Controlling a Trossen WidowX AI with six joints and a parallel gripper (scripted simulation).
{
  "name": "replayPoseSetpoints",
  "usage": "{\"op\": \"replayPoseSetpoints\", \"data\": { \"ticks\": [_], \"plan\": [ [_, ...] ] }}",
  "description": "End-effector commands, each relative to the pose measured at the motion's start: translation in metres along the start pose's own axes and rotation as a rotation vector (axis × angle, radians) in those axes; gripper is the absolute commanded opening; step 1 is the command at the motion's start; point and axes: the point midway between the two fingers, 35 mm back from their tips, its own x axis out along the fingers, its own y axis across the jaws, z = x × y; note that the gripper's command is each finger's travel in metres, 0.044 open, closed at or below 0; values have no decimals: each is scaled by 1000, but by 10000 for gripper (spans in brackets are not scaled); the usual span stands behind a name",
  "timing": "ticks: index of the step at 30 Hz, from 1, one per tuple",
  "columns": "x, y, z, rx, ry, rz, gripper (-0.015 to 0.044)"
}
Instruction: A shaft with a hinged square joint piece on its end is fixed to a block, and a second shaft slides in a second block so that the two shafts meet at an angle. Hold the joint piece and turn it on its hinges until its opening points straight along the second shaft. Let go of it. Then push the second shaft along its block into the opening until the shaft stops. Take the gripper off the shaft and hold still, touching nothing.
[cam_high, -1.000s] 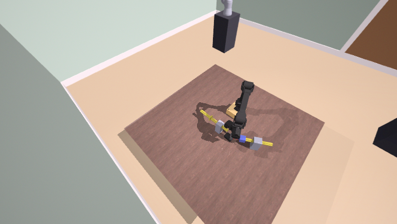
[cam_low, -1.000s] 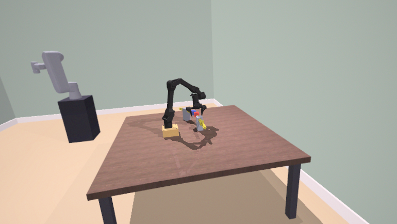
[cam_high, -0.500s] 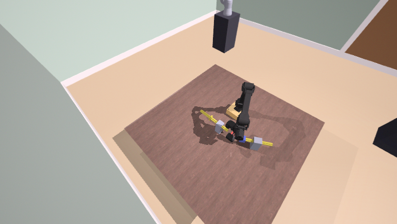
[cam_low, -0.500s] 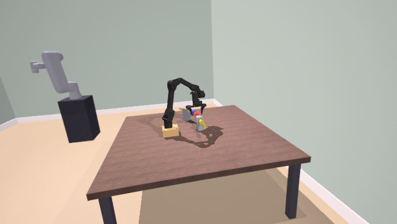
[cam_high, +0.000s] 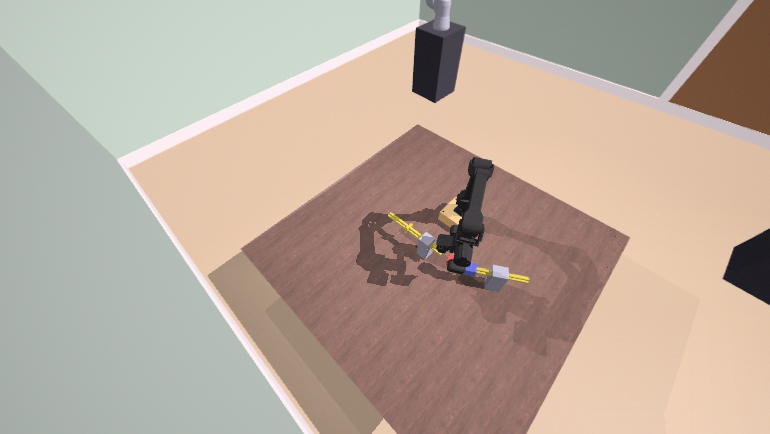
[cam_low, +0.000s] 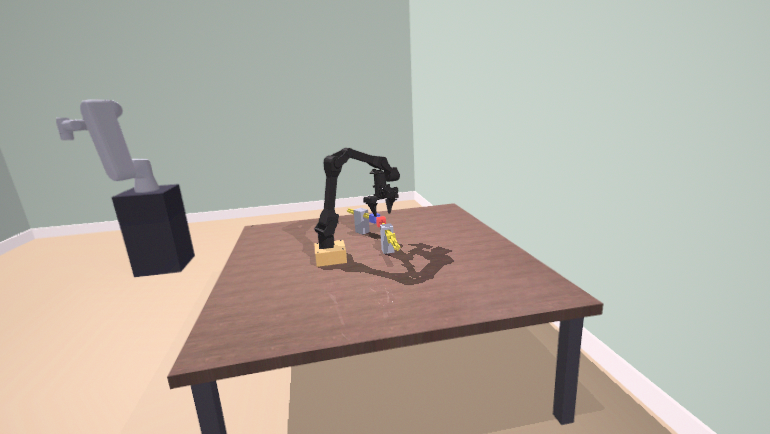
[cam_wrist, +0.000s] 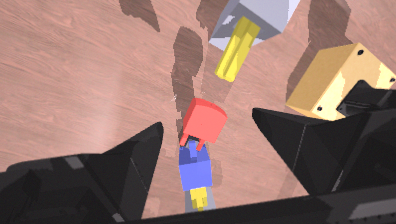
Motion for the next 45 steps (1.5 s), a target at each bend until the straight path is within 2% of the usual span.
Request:
{"op": "replayPoseSetpoints", "data": {
  "ticks": [1,27,36,45],
  "plan": [
    [-14,-1,2,-122,15,19,440],
    [-89,-18,11,-983,58,131,440],
    [-85,-17,13,-949,66,127,440],
    [-69,-24,27,-662,170,157,440]
  ]
}}
